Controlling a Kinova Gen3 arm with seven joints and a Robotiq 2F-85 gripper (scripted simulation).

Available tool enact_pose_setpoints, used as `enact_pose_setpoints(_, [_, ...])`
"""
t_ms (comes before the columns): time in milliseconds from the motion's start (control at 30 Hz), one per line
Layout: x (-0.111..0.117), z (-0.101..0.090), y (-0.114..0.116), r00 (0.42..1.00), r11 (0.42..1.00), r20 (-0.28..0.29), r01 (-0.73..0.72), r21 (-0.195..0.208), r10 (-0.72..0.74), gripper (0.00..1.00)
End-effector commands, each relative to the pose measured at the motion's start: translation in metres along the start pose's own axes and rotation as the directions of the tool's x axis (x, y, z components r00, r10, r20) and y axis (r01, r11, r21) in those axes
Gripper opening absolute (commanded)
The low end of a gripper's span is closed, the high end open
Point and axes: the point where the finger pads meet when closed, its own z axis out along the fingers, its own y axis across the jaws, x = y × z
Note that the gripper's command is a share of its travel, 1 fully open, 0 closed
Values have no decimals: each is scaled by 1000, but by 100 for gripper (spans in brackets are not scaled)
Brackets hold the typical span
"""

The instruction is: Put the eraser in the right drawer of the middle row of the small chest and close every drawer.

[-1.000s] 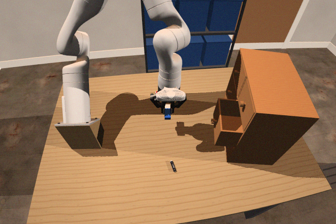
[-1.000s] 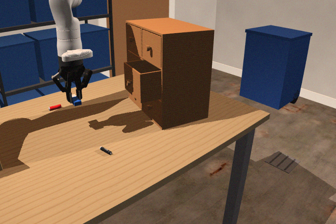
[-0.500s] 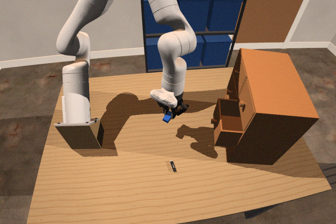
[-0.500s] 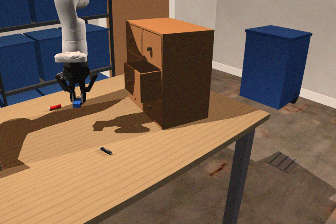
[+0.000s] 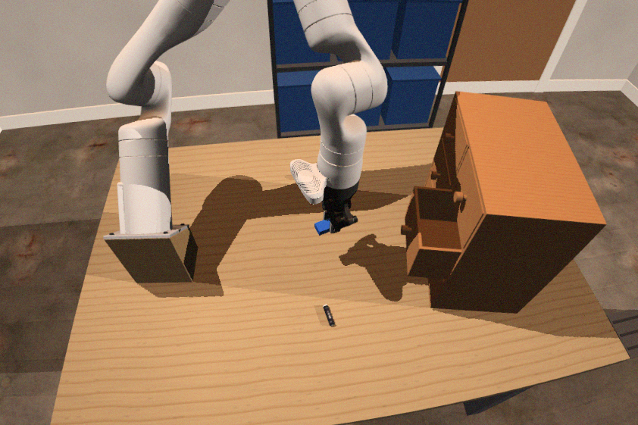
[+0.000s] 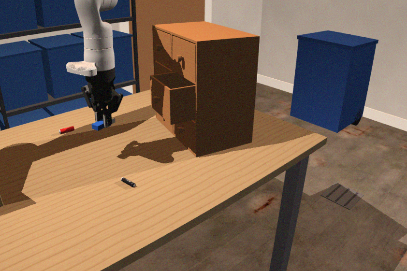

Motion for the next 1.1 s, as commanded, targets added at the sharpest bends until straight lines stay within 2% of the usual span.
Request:
enact_pose_setpoints(0, [-3, 1, -3, 998, 998, -4, -69, 4, 69, 19])
enact_pose_setpoints(367, [-15, -3, -17, 920, 920, 19, -392, 13, 391, 19])
enact_pose_setpoints(733, [-20, -5, -22, 865, 865, 31, -502, 14, 501, 19])
enact_pose_setpoints(1067, [-21, -5, -23, 854, 854, 34, -520, 13, 520, 19])
